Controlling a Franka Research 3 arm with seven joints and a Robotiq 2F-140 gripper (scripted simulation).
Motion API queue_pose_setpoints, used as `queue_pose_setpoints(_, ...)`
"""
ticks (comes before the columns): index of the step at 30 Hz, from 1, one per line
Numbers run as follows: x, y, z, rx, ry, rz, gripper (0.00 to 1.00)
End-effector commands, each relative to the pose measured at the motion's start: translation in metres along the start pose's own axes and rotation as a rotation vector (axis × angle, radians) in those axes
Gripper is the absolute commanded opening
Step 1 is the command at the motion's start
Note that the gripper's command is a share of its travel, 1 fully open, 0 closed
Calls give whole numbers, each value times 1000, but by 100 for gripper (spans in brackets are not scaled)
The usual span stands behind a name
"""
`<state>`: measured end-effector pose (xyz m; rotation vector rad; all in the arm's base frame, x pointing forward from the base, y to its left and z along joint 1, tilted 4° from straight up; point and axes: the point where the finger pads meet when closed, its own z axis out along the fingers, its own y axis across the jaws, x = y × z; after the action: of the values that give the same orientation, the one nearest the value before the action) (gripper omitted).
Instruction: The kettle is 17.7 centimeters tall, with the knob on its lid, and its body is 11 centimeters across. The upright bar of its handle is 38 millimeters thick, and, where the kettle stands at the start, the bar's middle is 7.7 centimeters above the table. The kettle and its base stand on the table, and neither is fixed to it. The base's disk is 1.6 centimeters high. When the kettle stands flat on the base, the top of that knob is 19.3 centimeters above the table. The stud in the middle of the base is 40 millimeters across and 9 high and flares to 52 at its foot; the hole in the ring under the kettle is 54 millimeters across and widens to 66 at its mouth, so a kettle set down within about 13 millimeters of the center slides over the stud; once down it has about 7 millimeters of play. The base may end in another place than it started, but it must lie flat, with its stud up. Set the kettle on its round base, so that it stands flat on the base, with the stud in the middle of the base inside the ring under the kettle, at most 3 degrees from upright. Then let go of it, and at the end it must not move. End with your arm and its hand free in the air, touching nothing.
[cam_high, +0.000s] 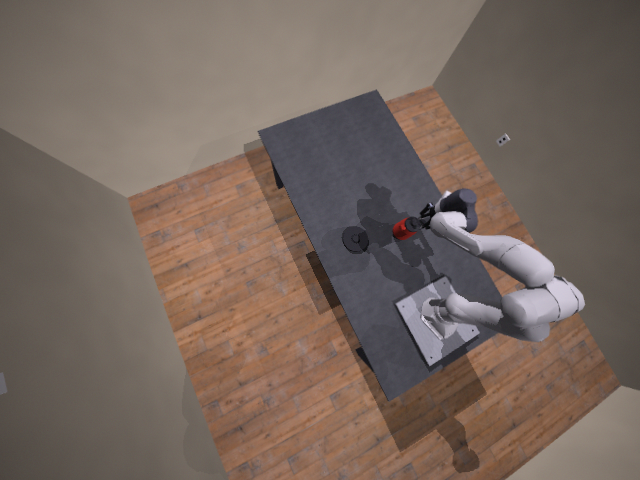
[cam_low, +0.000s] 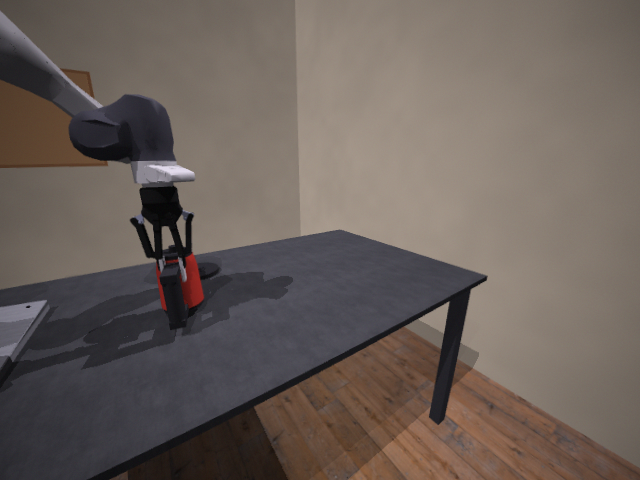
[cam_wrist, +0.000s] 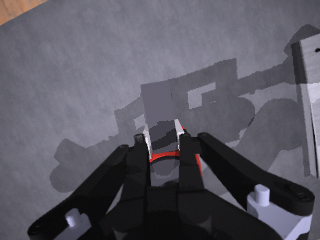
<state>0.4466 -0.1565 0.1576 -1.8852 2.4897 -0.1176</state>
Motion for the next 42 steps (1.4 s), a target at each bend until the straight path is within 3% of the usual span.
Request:
queue_pose_setpoints(1,-1,-1,-9,0,-3,-7,0)
queue_pose_setpoints(16,-1,-1,-25,0,-3,-7,0)
queue_pose_setpoints(42,-1,-1,-26,0,-3,-7,0)
